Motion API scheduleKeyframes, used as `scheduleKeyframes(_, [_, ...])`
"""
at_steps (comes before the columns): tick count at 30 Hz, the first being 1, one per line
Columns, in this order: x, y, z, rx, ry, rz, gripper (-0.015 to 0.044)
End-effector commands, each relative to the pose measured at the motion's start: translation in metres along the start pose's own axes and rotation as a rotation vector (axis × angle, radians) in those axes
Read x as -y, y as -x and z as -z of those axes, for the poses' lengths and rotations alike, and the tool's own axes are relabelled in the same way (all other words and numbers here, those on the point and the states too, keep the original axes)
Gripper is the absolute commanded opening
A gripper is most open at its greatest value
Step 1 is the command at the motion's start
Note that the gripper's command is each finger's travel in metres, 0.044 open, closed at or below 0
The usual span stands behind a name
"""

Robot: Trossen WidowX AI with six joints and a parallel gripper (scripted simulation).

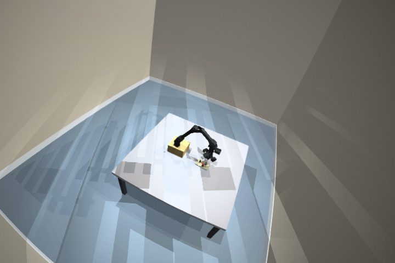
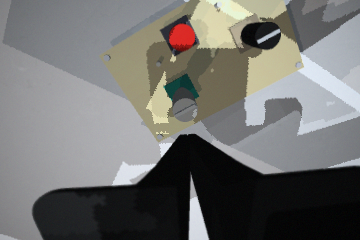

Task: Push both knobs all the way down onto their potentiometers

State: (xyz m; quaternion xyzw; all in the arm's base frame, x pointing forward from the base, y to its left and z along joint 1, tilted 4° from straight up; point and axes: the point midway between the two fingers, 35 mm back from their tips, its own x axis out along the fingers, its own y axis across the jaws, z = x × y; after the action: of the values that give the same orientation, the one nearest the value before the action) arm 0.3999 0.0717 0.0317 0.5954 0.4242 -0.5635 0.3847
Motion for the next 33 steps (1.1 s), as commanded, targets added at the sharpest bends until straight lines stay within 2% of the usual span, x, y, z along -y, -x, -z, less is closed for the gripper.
scheduleKeyframes(1, [0.001, -0.014, -0.002, 0.012, -0.009, 0.008, 0.0000])
scheduleKeyframes(33, [0.002, -0.035, -0.002, 0.011, -0.009, 0.008, 0.0000])
